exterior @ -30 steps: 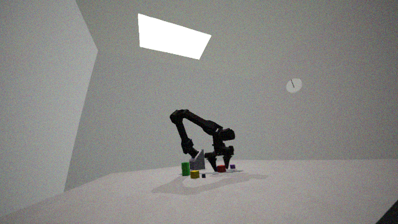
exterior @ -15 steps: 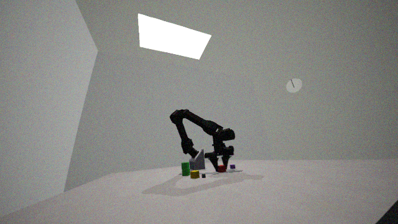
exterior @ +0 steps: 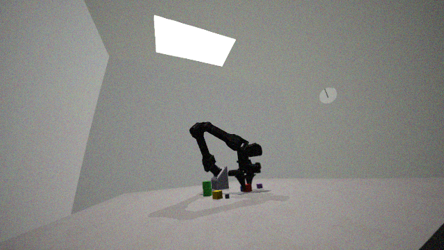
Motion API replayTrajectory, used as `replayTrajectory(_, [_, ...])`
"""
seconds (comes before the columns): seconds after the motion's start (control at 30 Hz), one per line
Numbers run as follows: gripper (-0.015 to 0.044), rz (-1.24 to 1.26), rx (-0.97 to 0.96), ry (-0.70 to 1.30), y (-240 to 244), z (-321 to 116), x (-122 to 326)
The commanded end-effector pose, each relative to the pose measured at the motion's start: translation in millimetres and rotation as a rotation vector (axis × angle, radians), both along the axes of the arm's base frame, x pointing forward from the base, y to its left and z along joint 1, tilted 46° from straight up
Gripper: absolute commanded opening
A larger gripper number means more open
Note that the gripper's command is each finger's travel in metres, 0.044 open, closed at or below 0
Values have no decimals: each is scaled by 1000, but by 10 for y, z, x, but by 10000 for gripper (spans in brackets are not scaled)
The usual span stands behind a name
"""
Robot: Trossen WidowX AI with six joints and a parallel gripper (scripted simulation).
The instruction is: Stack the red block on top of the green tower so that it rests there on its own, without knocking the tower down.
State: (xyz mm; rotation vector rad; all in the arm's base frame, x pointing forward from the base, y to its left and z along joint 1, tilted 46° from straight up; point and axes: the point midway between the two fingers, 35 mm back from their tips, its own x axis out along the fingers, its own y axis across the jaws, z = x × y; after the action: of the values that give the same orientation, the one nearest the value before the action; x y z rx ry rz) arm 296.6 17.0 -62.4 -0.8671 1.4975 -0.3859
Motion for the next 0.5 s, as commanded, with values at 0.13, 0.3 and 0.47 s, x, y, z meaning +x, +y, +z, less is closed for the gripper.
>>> replayTrajectory(0.13, [0, 2, 1, -6, 234, 220, -22])
replayTrajectory(0.3, [0, 2, 2, -6, 415, 396, -47])
replayTrajectory(0.47, [0, 2, 2, -6, 603, 580, -71])
